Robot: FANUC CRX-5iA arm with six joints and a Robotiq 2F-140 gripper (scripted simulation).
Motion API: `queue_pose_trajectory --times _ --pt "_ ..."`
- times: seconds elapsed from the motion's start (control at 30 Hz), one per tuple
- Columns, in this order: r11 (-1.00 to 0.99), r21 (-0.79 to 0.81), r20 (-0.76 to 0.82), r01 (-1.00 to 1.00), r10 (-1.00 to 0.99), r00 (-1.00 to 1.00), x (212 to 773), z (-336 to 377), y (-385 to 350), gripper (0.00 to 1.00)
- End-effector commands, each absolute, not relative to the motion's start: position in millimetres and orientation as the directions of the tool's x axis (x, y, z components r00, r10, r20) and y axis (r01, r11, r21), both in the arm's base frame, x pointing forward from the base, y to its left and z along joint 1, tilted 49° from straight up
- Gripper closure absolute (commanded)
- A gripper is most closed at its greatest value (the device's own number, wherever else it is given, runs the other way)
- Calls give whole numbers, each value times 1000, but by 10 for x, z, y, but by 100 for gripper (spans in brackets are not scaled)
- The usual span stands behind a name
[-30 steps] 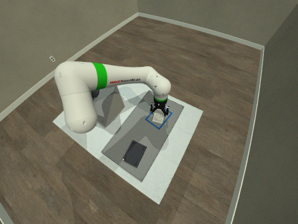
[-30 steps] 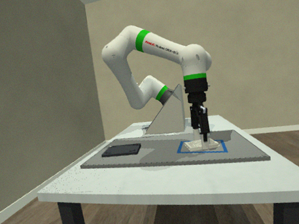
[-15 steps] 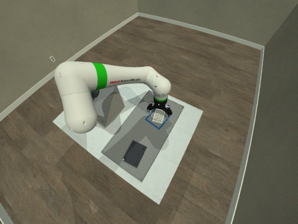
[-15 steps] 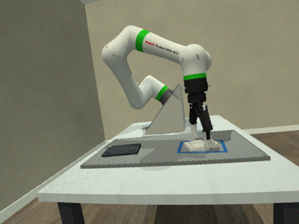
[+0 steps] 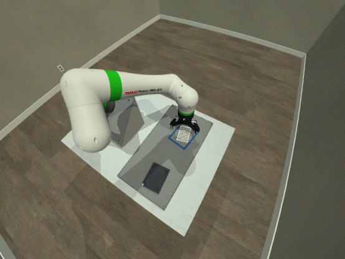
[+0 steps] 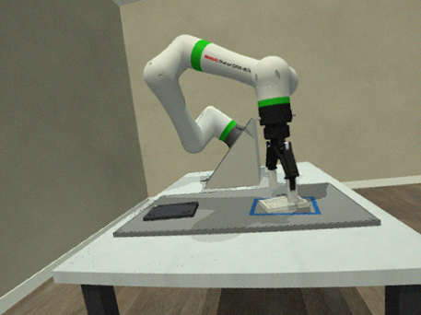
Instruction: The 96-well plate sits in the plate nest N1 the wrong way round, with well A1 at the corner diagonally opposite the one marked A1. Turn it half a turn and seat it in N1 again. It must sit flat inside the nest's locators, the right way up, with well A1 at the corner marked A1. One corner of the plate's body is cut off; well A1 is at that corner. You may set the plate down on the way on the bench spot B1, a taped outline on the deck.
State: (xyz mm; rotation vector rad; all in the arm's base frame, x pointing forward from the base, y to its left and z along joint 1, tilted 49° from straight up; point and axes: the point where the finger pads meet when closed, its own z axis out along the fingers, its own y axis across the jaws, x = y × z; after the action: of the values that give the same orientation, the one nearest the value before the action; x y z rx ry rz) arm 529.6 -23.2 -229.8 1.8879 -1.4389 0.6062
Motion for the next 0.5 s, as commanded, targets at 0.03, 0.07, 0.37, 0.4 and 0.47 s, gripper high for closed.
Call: queue_pose_trajectory --times 0.03,0.07,0.37,0.4,0.47 --pt "-160 234 712 -959 -644 281 5301 -2231 -153 0" --pt "-160 234 712 -959 -644 281 5302 -2213 -133 0" --pt "-160 234 712 -959 -644 281 5311 -2054 46 0" --pt "-160 234 712 -959 -644 281 5311 -2054 46 0" --pt "-160 234 712 -959 -644 281 5312 -2037 66 0"
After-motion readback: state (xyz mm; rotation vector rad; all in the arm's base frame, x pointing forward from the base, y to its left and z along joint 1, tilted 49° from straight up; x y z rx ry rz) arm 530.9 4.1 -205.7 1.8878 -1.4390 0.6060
